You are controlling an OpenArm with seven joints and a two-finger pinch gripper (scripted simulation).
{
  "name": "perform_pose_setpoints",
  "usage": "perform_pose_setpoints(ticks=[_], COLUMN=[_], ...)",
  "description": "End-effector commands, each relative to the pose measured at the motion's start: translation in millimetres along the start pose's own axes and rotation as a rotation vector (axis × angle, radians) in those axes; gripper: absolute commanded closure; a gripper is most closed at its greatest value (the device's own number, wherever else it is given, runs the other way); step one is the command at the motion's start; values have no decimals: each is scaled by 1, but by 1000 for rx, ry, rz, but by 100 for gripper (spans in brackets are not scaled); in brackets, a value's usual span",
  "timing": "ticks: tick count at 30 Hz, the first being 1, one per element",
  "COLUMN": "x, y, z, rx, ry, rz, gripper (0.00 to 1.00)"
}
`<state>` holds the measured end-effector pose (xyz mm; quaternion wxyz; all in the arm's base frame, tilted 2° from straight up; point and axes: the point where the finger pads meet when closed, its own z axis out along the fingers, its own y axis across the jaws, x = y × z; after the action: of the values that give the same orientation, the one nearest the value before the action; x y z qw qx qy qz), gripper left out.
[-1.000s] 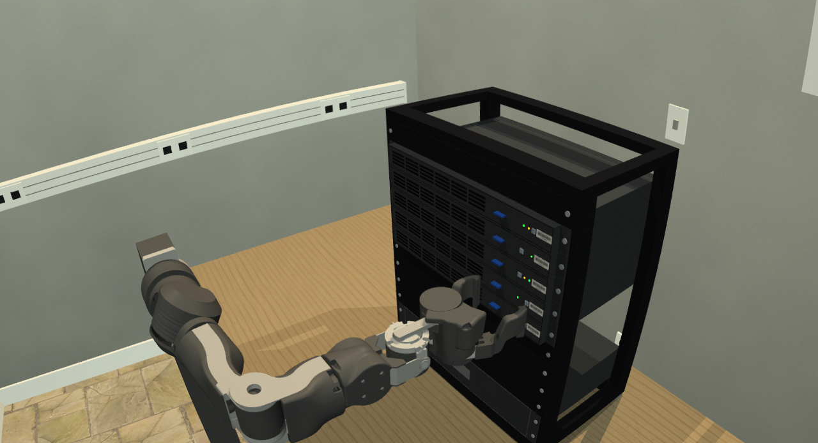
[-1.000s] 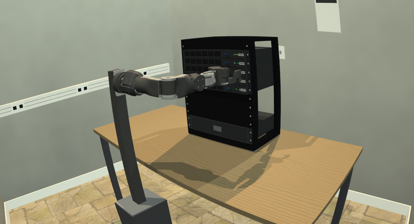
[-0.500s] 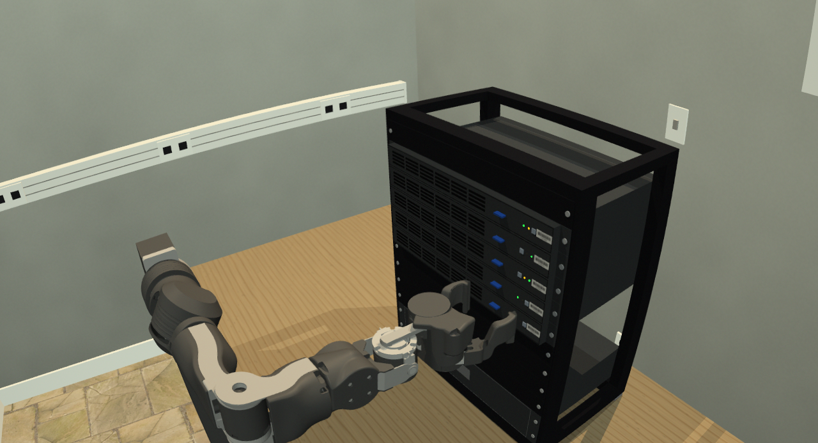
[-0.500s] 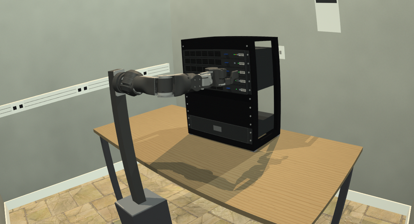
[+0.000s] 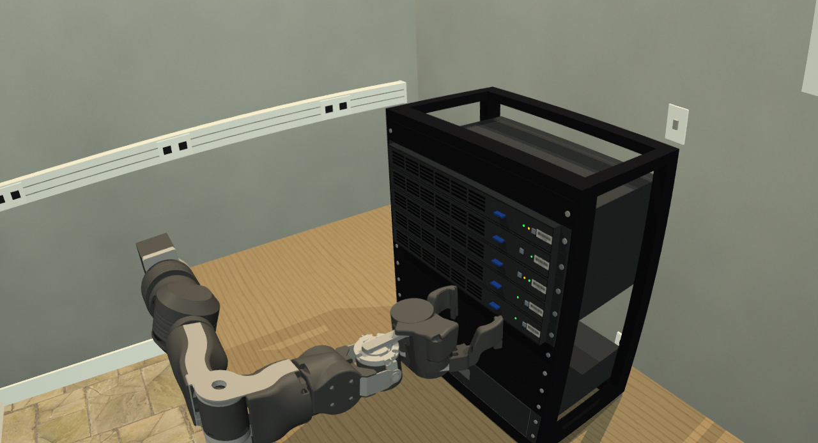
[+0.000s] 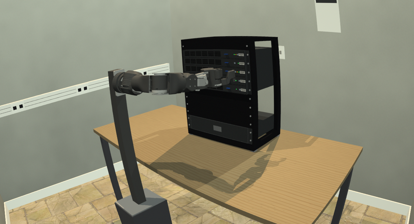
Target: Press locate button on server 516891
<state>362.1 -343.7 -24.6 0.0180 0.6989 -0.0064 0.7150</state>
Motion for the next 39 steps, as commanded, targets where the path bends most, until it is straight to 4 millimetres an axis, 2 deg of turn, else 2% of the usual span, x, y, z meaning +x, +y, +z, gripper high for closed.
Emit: perform_pose_setpoints(ticks=[1,16,39], x=[-2,-2,-8], y=[1,1,2], z=[-3,-14,-17], rx=[2,2,-13], ry=[-13,-13,-52], rz=[44,44,-123], gripper=[40,40,40])
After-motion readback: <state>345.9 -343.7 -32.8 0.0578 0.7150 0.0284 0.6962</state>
